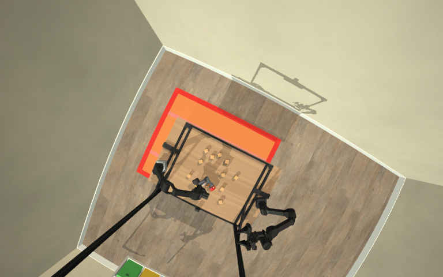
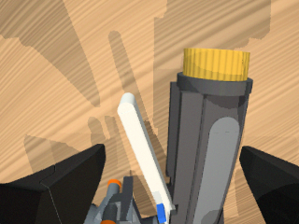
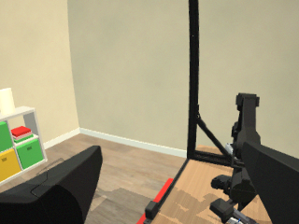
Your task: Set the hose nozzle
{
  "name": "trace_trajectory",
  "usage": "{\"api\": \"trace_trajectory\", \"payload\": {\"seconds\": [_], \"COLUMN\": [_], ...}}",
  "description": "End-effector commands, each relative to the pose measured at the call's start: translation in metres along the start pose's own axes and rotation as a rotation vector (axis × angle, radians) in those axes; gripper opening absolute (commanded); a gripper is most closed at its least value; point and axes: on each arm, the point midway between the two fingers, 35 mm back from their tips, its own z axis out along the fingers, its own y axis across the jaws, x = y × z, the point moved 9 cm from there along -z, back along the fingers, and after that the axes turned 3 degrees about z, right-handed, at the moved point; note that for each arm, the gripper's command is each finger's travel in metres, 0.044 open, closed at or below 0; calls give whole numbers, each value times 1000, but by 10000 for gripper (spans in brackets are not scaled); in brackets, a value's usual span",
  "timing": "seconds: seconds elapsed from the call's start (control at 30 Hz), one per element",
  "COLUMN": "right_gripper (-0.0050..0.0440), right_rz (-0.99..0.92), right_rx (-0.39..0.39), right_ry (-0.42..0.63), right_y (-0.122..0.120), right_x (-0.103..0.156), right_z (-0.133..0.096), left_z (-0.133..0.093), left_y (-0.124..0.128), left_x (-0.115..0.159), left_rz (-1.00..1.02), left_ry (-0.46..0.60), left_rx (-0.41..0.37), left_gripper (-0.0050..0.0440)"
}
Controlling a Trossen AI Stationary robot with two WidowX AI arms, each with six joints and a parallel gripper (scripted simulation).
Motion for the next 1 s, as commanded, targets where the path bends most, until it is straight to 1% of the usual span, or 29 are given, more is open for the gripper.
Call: {"api": "trace_trajectory", "payload": {"seconds": [0.0, 0.7, 0.77, 0.87, 0.97], "right_gripper": [400, 400, 400, 400, 400], "right_rz": [-3, -3, -3, -3, -3], "right_rx": [2, 2, 2, 2, 2], "right_ry": [-1, -1, -1, -1, -1], "right_y": [0, 0, 0, 0, 0], "right_x": [0, 0, 0, 0, 0], "right_z": [0, 0, 0, 0, 0], "left_z": [15, 17, 17, 17, 17], "left_y": [-3, -3, -3, -3, -3], "left_x": [-2, -2, -2, -2, -2], "left_rz": [3, 3, 3, 3, 3], "left_ry": [-12, -12, -12, -12, -12], "left_rx": [20, 20, 20, 20, 20], "left_gripper": [400, 400, 352, 332, 325]}}
